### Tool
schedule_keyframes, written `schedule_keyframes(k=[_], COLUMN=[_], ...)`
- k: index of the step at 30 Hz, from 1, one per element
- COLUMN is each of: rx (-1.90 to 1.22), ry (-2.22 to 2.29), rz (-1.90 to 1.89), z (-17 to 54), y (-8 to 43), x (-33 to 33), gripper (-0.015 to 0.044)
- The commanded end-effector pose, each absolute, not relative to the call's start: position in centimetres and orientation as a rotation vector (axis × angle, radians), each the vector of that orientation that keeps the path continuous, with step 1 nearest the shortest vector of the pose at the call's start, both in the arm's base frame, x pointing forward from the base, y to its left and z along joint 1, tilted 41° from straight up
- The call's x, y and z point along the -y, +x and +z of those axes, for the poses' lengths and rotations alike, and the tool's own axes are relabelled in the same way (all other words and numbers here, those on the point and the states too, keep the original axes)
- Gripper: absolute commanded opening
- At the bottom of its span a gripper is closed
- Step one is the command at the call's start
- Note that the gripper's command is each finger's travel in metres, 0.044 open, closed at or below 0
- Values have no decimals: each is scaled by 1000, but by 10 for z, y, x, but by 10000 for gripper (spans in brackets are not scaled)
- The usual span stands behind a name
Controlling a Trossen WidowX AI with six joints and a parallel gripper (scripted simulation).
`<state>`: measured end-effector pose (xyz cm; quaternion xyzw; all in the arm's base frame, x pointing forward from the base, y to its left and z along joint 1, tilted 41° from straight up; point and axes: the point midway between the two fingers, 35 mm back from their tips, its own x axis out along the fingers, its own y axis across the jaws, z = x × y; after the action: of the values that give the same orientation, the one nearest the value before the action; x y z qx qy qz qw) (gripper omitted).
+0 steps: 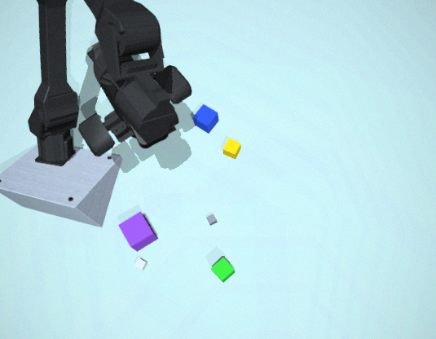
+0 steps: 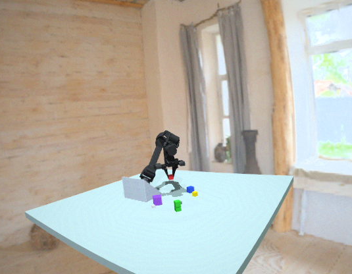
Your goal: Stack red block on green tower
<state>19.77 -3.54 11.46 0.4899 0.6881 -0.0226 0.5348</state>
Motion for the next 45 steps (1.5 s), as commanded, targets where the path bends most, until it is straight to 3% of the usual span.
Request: schedule_keyframes(k=[1,9,45], rx=[-1642,-1641,-1645], ry=[1165,1165,1163], rz=[-56,-56,-83], z=[122,124,81], y=[197,200,302], x=[44,46,145], gripper=[0,0,0])
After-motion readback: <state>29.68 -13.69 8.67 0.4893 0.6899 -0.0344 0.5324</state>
